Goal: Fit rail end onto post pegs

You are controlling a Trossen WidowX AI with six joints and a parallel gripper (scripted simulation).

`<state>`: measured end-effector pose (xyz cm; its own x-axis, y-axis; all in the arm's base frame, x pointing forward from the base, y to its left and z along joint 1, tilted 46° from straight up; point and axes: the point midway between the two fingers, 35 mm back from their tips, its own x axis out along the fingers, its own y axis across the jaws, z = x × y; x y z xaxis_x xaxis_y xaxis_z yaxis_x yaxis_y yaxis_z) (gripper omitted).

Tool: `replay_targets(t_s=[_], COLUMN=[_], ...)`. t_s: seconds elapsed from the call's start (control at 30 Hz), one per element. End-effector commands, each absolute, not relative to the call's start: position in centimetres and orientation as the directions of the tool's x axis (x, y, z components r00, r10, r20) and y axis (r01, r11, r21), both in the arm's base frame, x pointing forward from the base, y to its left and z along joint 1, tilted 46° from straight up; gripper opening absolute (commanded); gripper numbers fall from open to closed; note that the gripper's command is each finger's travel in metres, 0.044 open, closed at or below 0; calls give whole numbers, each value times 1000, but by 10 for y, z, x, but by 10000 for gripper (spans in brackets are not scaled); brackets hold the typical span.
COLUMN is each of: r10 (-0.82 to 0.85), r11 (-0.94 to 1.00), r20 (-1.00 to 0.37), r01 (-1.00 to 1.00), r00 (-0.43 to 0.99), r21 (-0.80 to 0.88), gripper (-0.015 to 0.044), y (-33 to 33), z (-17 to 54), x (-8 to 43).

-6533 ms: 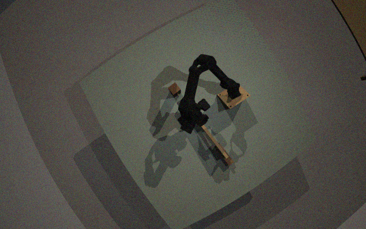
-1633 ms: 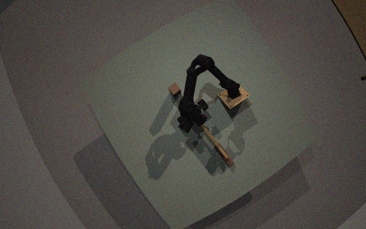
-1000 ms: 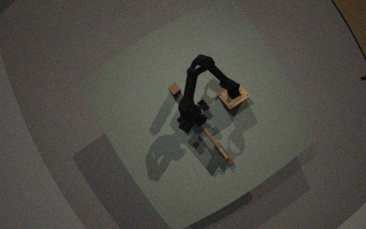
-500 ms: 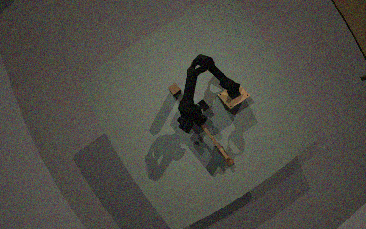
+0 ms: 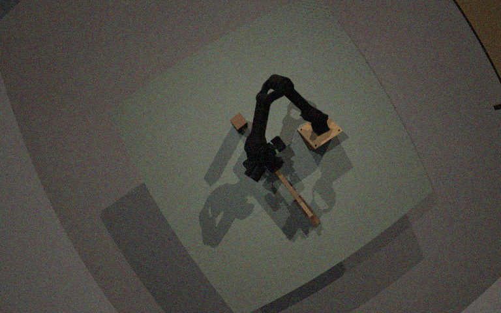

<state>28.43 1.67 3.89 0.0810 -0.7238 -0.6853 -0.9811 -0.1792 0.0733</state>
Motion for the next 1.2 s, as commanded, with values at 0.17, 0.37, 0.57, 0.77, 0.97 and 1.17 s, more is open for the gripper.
replay_targets(t_s=[0.17,0.37,0.57,0.77,0.97,1.17], r10=[-715,-715,-715,-715,-715,-715], r11=[-187,-187,-187,-187,-187,-187], r20=[-694,-694,-694,-694,-694,-694], r01=[-980,-980,-980,-980,-980,-980], r00=[90,90,90,90,89,89], r21=[66,66,66,66,66,66], gripper=[0,0,0,0,0,0], y=[19,18,17,18,19,21], z=[40,40,41,40,39,39], x=[284,285,285,284,284,283])
